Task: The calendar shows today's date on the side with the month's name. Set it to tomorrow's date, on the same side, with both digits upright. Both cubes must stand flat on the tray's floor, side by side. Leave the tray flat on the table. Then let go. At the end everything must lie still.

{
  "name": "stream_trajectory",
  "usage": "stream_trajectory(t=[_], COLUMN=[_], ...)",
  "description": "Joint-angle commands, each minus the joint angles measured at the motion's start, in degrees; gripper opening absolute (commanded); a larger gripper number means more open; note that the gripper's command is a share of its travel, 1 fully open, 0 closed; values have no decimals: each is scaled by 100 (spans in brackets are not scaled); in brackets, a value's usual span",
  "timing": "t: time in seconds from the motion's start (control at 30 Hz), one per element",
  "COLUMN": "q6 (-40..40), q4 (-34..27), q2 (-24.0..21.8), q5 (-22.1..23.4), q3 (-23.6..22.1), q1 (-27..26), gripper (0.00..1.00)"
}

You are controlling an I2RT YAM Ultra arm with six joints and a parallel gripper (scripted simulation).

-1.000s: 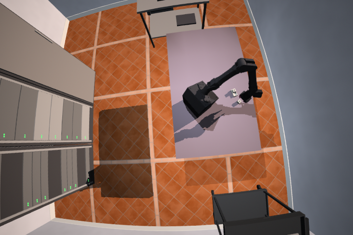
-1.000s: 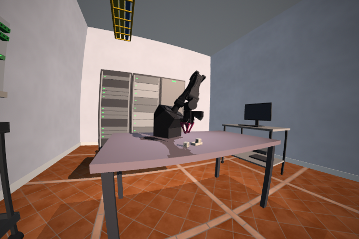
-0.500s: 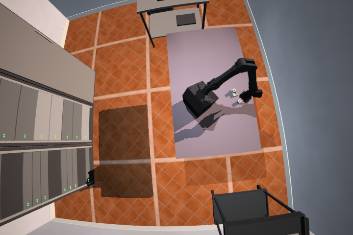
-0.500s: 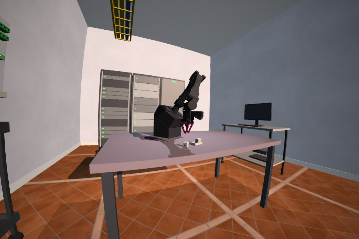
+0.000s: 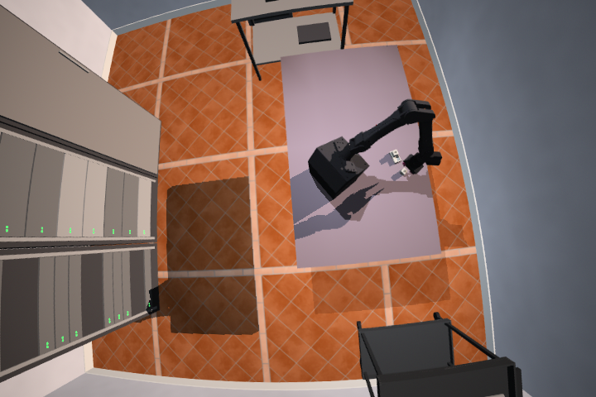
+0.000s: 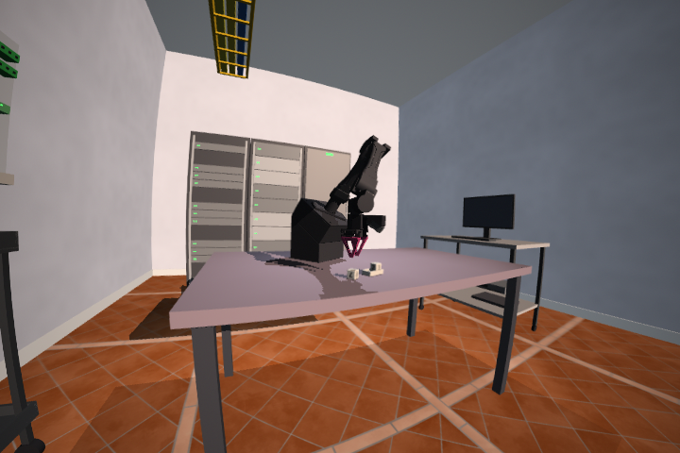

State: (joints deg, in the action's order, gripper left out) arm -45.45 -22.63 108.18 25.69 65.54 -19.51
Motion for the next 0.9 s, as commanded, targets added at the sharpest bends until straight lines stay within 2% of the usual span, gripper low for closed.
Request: stream_trajectory(t=[0.0, 0.87], q6=[73, 289], q4=[162, 733], q2=[138, 652], q5=[-39, -131], q3=[-25, 168], q1=[-37, 207], gripper=[47, 47])
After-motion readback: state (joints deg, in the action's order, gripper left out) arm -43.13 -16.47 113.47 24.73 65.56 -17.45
